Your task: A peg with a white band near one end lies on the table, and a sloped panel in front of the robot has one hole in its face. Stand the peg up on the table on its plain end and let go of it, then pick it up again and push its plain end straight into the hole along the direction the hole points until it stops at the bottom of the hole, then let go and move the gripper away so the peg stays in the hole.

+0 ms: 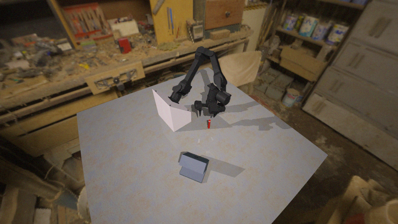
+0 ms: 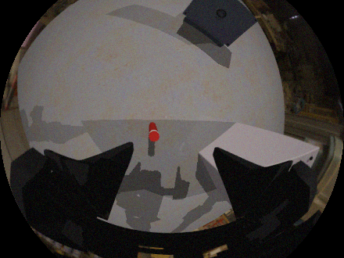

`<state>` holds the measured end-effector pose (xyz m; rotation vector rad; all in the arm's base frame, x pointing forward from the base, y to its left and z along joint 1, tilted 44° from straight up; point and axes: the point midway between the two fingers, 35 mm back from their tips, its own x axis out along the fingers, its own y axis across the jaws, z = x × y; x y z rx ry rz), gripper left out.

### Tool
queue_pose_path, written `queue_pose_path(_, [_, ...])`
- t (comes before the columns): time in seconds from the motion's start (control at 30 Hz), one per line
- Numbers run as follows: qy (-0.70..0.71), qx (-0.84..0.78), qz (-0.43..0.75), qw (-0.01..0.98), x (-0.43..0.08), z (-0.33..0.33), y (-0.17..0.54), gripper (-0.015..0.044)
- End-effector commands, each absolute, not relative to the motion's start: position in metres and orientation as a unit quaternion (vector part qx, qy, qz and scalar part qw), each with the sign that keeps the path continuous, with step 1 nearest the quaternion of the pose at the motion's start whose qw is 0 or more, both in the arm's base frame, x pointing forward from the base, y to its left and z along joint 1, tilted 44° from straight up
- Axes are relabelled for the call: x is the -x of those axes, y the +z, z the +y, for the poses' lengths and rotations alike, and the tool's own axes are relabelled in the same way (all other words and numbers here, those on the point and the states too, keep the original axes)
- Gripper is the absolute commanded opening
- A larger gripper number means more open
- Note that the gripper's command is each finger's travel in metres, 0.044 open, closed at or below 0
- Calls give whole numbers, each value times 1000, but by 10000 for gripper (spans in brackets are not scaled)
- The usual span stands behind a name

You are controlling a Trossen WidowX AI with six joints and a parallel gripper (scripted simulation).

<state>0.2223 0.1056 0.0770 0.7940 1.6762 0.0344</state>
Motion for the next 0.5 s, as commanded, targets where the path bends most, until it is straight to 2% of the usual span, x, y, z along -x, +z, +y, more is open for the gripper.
queue_pose_path(0.0, [50,-372,730,571,-228,108,80,440])
queue_pose_path(0.47, [86,-410,727,545,-236,109,85,440])
